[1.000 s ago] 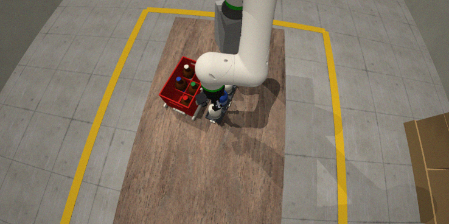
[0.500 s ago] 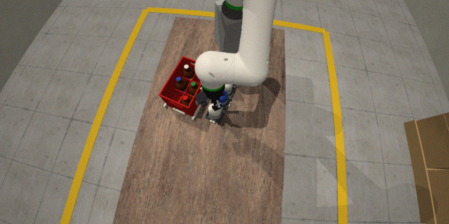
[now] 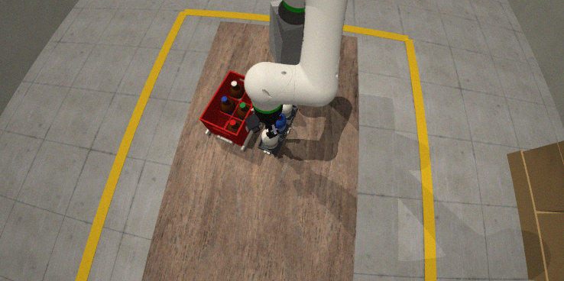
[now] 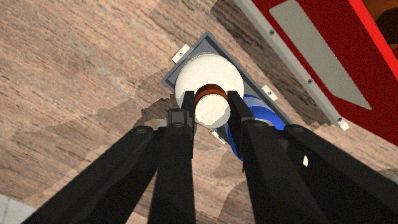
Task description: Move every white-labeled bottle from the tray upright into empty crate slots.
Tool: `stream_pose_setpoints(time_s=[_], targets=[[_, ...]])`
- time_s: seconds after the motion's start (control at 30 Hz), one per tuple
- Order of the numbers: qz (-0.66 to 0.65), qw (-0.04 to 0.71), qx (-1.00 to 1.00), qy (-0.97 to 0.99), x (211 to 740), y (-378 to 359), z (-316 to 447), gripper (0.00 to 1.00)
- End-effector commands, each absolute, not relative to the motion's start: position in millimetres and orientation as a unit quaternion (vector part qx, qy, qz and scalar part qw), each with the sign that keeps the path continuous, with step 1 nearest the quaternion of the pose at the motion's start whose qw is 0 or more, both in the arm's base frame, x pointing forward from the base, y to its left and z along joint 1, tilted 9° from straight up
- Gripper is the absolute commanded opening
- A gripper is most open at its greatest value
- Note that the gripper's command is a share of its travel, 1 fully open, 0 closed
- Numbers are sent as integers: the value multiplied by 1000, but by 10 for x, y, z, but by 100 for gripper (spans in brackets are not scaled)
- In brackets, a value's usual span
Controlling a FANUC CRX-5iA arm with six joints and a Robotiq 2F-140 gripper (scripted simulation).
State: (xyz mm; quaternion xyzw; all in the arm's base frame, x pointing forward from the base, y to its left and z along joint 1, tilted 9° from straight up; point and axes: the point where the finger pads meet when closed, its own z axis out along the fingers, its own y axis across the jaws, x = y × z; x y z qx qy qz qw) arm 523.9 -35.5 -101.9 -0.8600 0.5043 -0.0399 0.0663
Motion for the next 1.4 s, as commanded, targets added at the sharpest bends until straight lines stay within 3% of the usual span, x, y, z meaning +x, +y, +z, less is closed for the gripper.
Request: stream_pose_setpoints(time_s=[0.0, 1.37], targets=[[-41, 67, -860, 504, 5244, -357, -994, 10], [-41, 67, -860, 504, 5194, -375, -667, 10]])
